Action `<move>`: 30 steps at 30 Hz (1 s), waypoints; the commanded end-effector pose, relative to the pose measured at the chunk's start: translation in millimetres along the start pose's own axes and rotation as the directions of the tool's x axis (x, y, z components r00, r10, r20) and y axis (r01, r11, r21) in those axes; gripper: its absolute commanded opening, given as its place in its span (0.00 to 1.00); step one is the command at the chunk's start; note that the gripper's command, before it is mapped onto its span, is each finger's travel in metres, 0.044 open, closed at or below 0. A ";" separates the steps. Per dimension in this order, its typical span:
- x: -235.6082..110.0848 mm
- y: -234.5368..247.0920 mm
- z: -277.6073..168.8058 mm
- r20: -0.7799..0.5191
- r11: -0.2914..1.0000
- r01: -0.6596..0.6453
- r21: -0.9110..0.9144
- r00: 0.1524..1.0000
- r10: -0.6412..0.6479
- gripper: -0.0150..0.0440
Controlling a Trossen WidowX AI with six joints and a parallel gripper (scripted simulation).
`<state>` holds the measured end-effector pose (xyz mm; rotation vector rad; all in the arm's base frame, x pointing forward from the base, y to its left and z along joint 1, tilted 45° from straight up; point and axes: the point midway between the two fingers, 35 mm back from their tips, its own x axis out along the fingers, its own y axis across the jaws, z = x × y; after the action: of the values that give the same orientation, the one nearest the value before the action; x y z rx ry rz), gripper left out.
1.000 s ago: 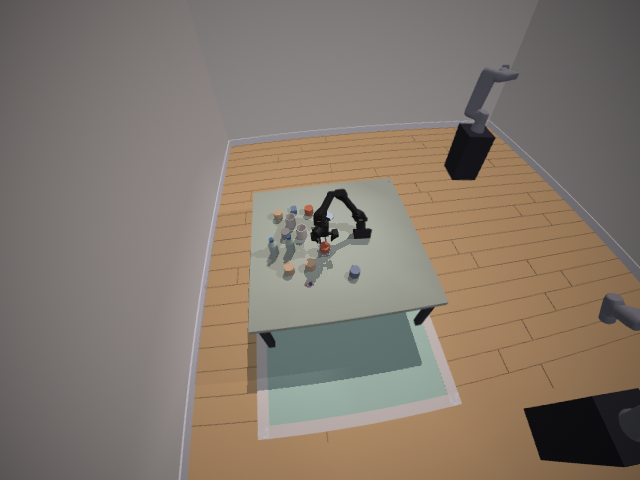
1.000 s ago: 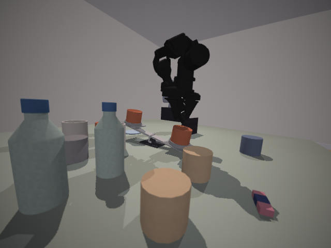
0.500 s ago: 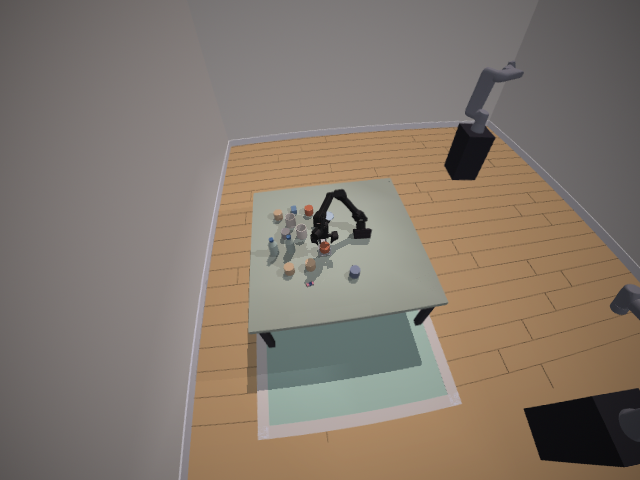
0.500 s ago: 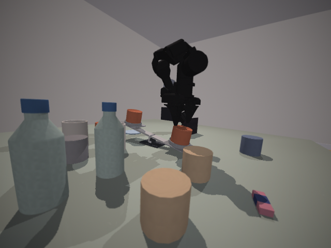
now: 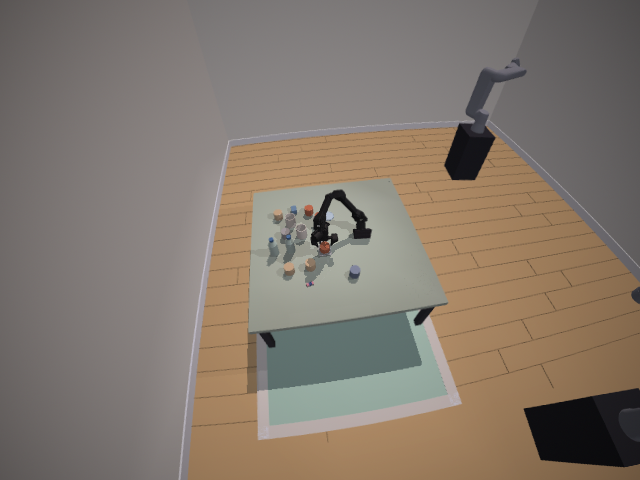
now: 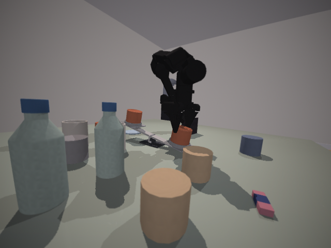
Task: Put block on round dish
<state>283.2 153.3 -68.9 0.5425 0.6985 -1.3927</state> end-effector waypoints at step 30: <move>33.5 -1.7 2.2 0.008 1.000 -0.002 -0.003 1.000 0.002 0.70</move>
<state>282.6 129.4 -91.1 0.5388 0.6960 -1.3939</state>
